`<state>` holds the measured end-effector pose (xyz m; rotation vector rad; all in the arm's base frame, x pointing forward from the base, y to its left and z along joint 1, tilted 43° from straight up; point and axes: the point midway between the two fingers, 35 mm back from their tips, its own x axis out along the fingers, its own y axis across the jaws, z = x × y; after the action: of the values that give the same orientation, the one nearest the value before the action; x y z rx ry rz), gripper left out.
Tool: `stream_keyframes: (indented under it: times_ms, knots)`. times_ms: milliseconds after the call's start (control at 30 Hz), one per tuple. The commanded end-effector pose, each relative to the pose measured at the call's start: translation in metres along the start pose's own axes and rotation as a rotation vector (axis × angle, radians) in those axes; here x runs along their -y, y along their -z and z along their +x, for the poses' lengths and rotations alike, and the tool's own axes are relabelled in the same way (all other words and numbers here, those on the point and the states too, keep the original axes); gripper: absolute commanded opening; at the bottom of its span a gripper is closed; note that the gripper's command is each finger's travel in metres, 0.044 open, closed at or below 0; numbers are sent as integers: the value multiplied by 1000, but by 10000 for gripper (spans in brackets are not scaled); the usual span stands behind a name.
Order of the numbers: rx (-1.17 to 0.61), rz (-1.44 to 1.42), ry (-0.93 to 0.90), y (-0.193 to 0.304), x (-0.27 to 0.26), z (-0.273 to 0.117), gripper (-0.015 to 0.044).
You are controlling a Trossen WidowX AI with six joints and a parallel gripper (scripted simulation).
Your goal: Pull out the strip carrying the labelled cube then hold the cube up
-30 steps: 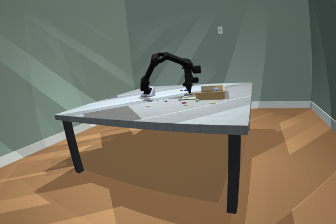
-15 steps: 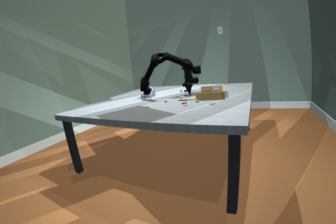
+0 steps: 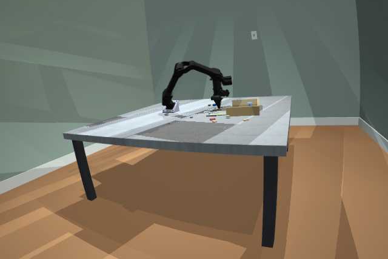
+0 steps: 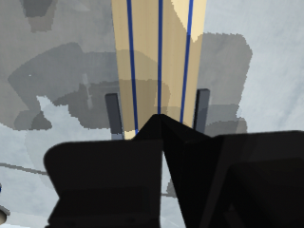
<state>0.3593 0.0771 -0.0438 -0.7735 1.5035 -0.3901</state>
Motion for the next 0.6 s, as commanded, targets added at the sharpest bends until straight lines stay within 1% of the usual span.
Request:
stream_keyframes:
  times_ms: [0,567]
  knots:
    - [3,-3,5,-1,1,2,0]
    - [2,-3,5,6,0,3,0]
